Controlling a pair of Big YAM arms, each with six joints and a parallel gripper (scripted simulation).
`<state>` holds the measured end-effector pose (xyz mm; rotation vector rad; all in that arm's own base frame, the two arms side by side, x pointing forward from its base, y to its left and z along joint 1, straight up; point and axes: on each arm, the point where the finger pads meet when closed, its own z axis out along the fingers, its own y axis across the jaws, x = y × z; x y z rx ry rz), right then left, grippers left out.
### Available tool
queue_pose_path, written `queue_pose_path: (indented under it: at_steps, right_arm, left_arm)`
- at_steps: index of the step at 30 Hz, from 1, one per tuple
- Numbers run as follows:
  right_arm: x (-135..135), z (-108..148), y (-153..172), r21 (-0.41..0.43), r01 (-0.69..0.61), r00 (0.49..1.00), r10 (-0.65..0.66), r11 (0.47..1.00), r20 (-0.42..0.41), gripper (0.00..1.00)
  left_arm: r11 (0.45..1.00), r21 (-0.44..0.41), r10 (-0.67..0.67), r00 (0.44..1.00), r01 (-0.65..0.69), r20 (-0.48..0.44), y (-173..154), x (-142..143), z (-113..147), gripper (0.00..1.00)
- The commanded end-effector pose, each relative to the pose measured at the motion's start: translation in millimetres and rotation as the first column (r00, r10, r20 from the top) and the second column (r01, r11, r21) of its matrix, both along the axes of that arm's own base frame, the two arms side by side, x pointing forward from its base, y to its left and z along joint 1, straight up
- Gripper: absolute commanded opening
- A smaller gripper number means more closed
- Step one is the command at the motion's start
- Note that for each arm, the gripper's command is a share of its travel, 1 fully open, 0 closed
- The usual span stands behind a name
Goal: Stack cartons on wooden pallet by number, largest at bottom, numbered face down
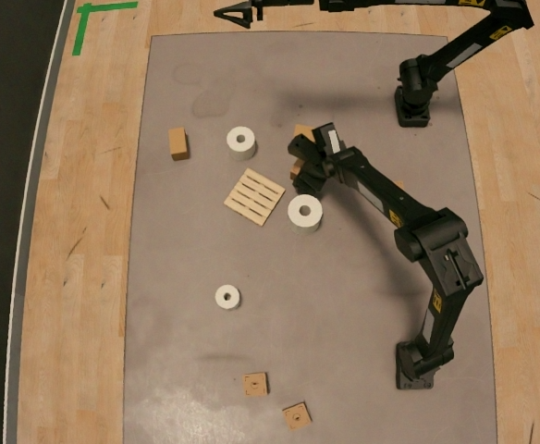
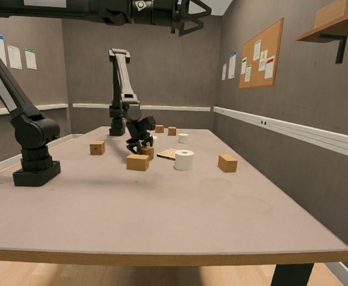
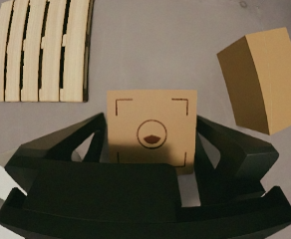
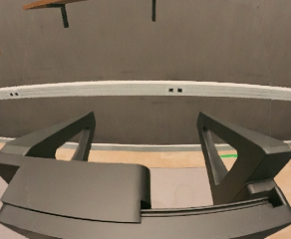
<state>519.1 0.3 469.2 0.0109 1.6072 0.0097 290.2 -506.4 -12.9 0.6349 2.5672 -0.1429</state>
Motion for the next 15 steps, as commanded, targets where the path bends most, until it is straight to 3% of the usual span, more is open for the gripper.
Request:
queue_pose_path:
  at_steps: [1,6,7,11,15]
  right_arm:
    - [-1,29,-1,-0.013,0.000,0.999,0.001,1.000,0.047,1.00]
    - [-1,29,-1,-0.013,0.000,0.999,0.001,1.000,0.047,1.00]
    - [-1,29,-1,-0.013,0.000,0.999,0.001,1.000,0.047,1.00]
    - [-1,29,-1,-0.013,0.000,0.999,0.001,1.000,0.047,1.00]
    - [-1,29,-1,-0.013,0.000,0.999,0.001,1.000,0.047,1.00]
  left_arm:
    - [0.999,-0.044,0.002,1.000,-0.001,0.023,-21,17,12,0.79]
    - [0.999,-0.052,0.001,1.000,0.000,0.026,-22,17,17,0.79]
    - [0.999,-0.052,0.001,1.000,0.000,0.026,-22,17,17,0.71]
    - [0.999,-0.044,0.001,1.000,0.000,0.022,-13,12,16,0.71]
    - [0.998,-0.058,0.001,1.000,0.001,0.029,-14,12,25,0.63]
